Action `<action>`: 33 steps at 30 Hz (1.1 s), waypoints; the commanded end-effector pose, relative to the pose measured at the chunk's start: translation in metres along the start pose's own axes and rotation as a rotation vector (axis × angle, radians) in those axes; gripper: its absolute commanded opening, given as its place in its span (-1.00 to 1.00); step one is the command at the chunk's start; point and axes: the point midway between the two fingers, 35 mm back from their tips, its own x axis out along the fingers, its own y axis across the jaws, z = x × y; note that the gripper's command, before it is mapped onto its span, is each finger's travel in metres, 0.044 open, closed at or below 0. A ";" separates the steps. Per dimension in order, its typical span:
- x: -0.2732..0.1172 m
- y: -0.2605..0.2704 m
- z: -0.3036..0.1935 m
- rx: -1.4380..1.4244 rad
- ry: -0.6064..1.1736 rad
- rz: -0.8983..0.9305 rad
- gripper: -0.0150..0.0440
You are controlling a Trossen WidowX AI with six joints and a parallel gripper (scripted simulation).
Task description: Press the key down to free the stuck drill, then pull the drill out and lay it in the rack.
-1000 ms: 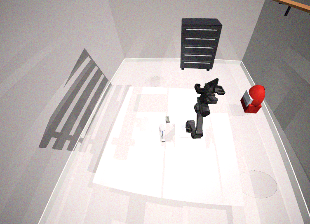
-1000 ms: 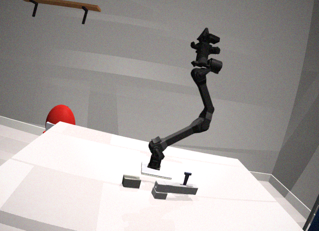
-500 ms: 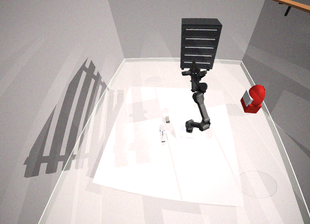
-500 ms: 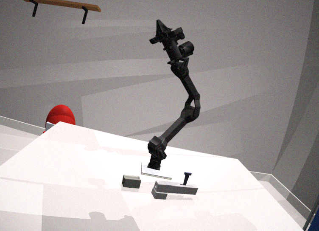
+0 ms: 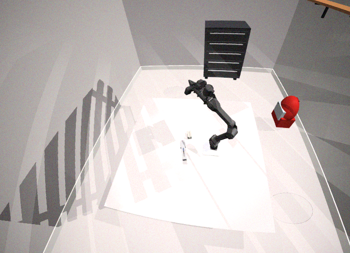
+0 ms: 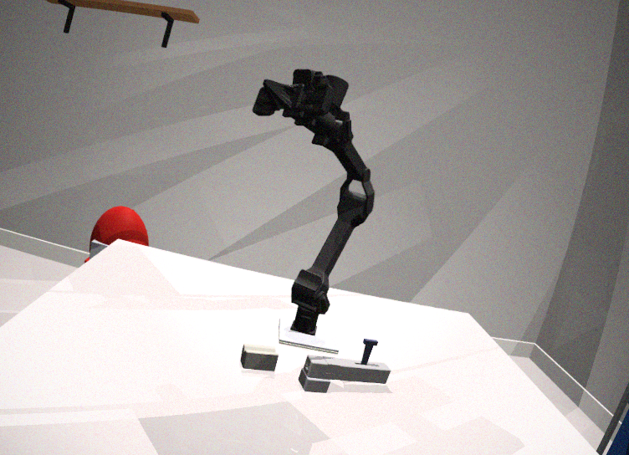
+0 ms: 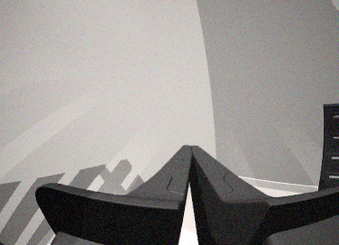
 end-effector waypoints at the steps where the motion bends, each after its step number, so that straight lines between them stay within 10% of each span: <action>1: 0.013 0.038 -0.063 -0.022 0.215 0.120 -0.49; 15: -0.030 0.141 -0.211 -0.150 0.753 0.441 -0.49; 33: -0.264 0.192 -0.362 -0.723 1.663 0.826 -0.49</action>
